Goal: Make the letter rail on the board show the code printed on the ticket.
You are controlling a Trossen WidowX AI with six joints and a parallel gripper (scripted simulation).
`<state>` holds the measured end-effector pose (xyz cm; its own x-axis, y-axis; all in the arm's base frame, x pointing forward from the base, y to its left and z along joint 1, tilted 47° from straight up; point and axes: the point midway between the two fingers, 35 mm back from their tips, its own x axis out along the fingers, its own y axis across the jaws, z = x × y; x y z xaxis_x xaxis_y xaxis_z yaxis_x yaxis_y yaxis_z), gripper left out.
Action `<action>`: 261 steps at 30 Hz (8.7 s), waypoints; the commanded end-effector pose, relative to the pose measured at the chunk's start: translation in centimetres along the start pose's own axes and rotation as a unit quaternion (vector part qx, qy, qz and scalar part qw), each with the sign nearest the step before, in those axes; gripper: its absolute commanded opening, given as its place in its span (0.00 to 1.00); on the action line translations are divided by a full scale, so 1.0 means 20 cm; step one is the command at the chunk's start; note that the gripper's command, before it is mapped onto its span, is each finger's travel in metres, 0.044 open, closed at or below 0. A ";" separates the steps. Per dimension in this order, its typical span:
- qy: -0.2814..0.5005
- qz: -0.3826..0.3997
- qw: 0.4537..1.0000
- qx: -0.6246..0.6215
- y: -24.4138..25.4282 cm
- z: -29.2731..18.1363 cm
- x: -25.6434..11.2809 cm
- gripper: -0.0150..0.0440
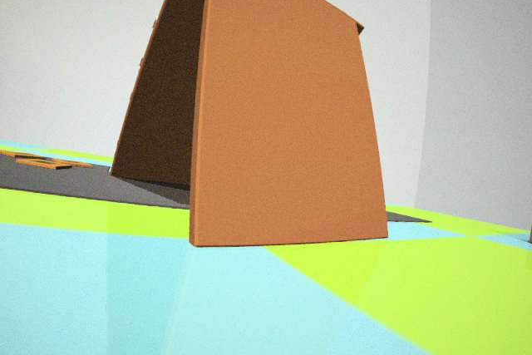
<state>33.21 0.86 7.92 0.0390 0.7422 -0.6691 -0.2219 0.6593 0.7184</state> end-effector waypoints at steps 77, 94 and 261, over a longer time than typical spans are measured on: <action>-0.207 -0.027 0.957 -0.202 -0.46 -0.58 -0.34 0.83; -0.076 0.041 0.942 0.324 -0.80 -0.61 0.01 0.83; 0.029 -0.053 0.564 0.824 -1.10 -0.79 0.70 0.25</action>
<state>23.18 -5.02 -20.41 -0.0733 0.7176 -0.6926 0.9860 -0.0522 -0.1584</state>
